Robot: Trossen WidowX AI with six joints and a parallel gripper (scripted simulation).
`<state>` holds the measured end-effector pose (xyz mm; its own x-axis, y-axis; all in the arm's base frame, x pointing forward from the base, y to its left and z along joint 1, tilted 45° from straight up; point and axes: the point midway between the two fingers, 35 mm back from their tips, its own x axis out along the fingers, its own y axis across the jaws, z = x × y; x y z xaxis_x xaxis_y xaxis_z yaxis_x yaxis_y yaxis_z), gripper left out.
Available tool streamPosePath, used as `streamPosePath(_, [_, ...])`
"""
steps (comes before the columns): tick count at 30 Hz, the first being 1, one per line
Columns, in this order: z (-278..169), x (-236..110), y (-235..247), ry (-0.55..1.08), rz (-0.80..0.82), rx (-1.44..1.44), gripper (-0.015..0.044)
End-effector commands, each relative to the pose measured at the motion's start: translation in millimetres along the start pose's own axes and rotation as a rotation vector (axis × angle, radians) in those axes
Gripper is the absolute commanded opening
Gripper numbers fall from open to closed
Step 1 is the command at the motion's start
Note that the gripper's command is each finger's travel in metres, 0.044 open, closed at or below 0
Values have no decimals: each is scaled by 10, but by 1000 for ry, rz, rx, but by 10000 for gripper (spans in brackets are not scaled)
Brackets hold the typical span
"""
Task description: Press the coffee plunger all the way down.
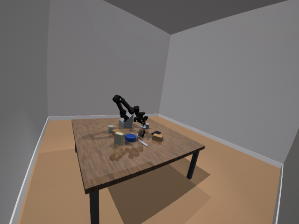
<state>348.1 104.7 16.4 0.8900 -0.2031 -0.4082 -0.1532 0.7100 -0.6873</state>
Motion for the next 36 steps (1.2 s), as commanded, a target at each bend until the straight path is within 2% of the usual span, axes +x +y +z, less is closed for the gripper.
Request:
streamPosePath(1, [-43, 22, 0, 16, -3, -9, 116])
streamPosePath(19, [3, 16, 4, 3, -1, -2, 116])
streamPosePath(31, [3, 16, 4, 3, -1, -2, 431])
streamPosePath(36, [37, -19, 9, 5, 0, -1, 440])
